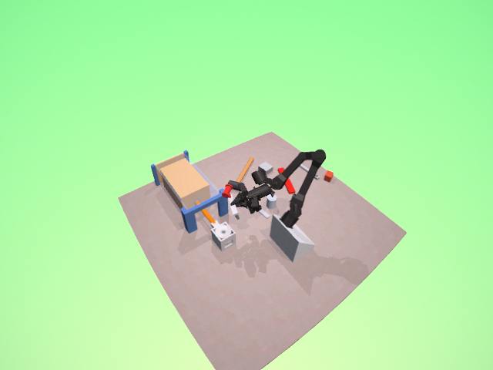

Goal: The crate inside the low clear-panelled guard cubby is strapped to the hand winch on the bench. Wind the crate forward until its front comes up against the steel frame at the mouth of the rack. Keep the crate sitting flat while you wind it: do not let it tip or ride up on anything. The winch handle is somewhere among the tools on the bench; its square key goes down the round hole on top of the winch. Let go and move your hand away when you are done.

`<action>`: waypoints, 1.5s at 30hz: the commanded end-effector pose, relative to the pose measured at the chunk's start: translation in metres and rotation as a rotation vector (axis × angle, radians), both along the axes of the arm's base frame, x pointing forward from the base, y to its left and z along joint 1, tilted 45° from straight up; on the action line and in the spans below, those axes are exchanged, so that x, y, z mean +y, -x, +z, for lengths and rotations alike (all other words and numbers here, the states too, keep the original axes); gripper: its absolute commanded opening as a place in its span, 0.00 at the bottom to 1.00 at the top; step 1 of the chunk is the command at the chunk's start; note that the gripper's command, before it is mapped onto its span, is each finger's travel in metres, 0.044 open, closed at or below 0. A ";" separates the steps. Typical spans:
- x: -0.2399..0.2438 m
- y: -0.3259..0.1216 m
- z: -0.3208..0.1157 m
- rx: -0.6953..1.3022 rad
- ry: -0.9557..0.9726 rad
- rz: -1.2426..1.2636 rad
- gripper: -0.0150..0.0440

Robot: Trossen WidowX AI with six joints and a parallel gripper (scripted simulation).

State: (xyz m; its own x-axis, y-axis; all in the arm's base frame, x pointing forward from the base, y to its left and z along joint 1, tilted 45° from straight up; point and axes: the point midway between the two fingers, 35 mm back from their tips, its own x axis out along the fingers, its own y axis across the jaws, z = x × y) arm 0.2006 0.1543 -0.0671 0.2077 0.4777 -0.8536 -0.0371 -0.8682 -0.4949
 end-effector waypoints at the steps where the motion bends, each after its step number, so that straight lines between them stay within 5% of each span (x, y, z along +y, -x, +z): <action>1: 0.000 0.003 0.000 -0.004 -0.085 0.021 0.25; 11: -0.001 0.004 -0.001 -0.021 -0.240 0.048 0.25; 45: 0.027 -0.003 -0.047 -0.024 -0.228 0.039 0.25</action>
